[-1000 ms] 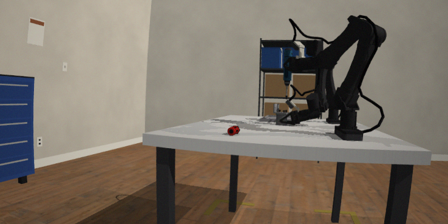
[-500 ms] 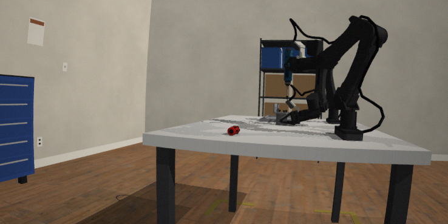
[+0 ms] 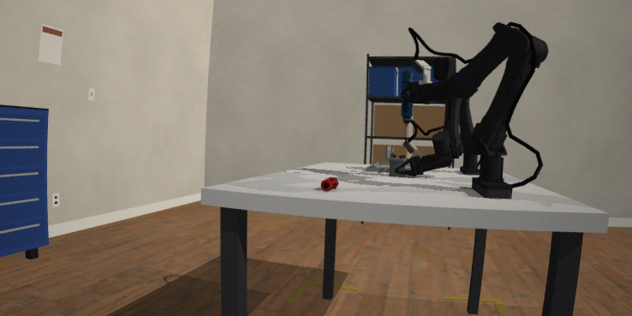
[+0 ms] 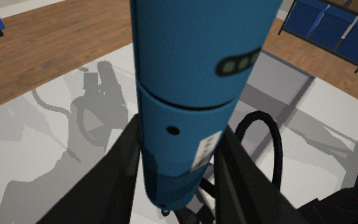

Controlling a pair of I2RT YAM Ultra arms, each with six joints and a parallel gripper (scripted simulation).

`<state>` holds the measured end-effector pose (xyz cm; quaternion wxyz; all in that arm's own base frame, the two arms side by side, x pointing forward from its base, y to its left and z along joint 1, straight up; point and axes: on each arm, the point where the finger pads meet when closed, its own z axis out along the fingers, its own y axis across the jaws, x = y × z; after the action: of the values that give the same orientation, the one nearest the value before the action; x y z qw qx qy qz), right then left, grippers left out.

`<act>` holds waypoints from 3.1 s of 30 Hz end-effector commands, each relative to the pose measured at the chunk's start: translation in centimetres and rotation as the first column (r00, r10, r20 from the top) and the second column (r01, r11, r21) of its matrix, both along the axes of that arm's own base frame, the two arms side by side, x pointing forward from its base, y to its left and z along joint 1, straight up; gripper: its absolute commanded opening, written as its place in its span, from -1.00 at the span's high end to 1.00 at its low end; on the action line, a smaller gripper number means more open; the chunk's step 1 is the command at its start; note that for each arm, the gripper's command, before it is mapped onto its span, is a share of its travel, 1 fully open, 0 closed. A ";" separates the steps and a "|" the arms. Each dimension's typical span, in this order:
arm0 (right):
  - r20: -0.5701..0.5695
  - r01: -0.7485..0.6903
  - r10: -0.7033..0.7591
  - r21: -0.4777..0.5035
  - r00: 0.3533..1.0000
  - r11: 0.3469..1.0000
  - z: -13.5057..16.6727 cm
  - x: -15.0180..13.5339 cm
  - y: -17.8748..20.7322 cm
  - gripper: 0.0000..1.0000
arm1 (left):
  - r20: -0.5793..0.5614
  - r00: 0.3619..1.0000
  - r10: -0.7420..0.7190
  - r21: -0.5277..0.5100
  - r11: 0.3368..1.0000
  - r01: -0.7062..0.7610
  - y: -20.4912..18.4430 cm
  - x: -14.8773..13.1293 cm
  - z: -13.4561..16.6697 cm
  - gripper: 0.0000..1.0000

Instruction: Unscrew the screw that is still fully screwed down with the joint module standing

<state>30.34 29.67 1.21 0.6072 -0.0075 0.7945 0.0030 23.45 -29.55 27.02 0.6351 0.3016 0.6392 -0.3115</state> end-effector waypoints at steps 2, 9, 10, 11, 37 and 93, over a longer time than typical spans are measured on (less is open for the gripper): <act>0.008 0.005 -0.005 0.011 1.000 1.000 0.4 0.1 0.1 -0.17 | 0.091 0.996 0.004 -0.100 0.995 0.005 0.3 -0.6 4.2 0.17; 0.008 0.005 -0.005 0.011 1.000 1.000 0.4 0.1 0.1 -0.17 | 0.091 0.996 0.004 -0.099 0.995 0.005 0.4 -0.7 4.1 0.17; 0.008 0.005 -0.005 0.011 1.000 1.000 0.4 0.1 0.1 -0.17 | 0.091 0.996 0.004 -0.099 0.995 0.005 0.4 -0.7 4.1 0.17; 0.008 0.005 -0.005 0.011 1.000 1.000 0.4 0.1 0.1 -0.17 | 0.087 0.996 0.003 -0.094 0.996 0.005 0.4 -0.7 3.7 0.17; 0.008 0.005 -0.005 0.011 1.000 1.000 0.4 0.1 0.1 -0.17 | 0.095 0.995 0.004 -0.106 0.994 0.006 0.4 -0.7 6.2 0.17; 0.008 0.005 -0.005 0.011 1.000 1.000 0.4 0.1 0.1 -0.17 | -0.102 0.990 0.096 -0.009 0.995 -0.097 1.8 2.7 2.1 0.17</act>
<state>30.34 29.67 1.21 0.6072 -0.0075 0.7945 0.0030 24.92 -28.30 26.54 0.6042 0.2852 0.6849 -0.2908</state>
